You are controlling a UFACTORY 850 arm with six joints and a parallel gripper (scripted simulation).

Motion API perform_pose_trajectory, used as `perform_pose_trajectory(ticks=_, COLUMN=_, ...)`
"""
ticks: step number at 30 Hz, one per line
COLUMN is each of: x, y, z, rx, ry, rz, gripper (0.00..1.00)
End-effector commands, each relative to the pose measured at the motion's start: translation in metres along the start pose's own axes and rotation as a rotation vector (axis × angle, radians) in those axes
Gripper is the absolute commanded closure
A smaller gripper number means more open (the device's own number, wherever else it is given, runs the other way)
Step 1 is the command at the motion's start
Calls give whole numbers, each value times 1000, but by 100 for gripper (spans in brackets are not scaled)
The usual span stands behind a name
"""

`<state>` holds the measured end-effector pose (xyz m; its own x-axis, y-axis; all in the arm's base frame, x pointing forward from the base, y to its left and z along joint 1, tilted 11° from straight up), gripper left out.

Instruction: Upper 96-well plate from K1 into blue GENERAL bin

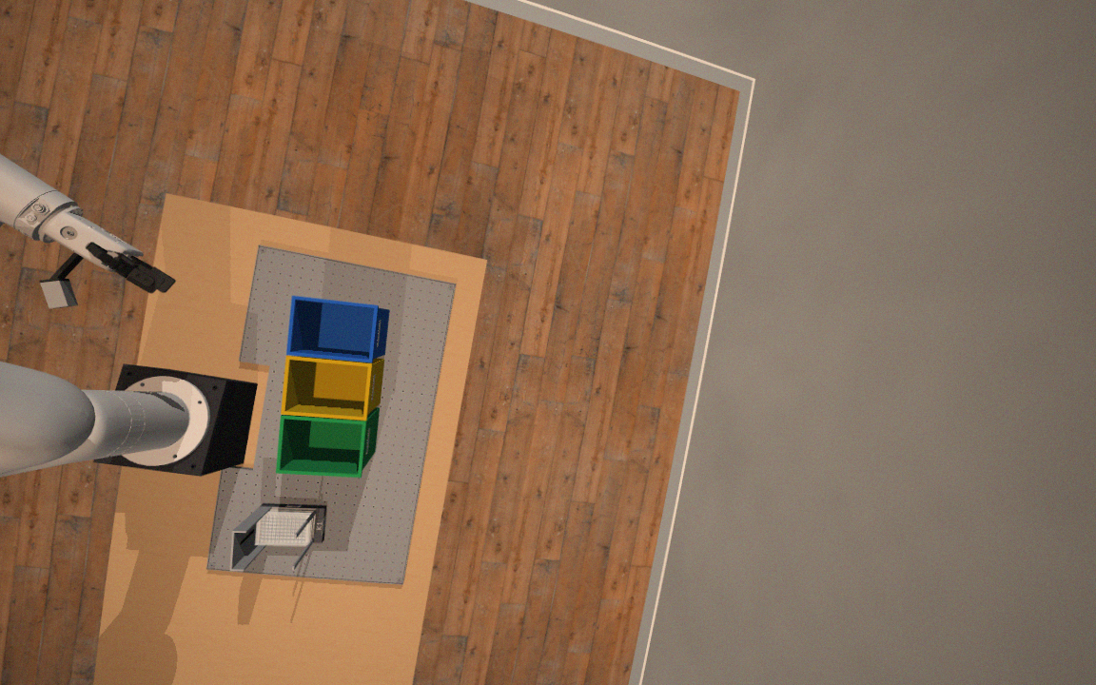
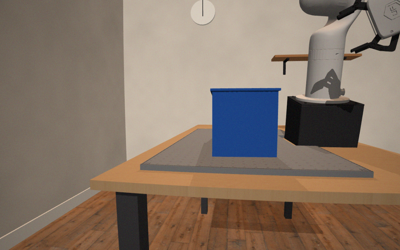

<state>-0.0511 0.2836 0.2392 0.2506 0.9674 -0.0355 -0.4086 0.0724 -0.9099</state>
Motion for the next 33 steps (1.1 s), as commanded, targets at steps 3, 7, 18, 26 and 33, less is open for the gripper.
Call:
perform_pose_trajectory(ticks=3, x=0, y=0, z=0, rx=0, ry=0, rz=-1, gripper=0)
perform_pose_trajectory(ticks=7, x=0, y=0, z=0, rx=0, ry=0, rz=-1, gripper=0)
perform_pose_trajectory(ticks=18, x=2, y=-1, z=-5, rx=10, ry=28, rz=-16, gripper=0)
perform_pose_trajectory(ticks=26, x=10, y=-7, z=-39, rx=69, ry=206, rz=-113, gripper=0)
perform_pose_trajectory(ticks=33, x=15, y=-11, z=-70, rx=118, ry=363, rz=-209, gripper=0)
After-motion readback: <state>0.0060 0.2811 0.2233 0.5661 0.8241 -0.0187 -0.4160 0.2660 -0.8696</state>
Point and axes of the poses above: the point where the finger pads meet when closed, its own z axis back along the fingers, its own y axis across the jaws, x = y × z, the point moved 7 cm from there along z, back along the fingers, and after that the axes turned 2 degrees about z, right-handed, at the moved point
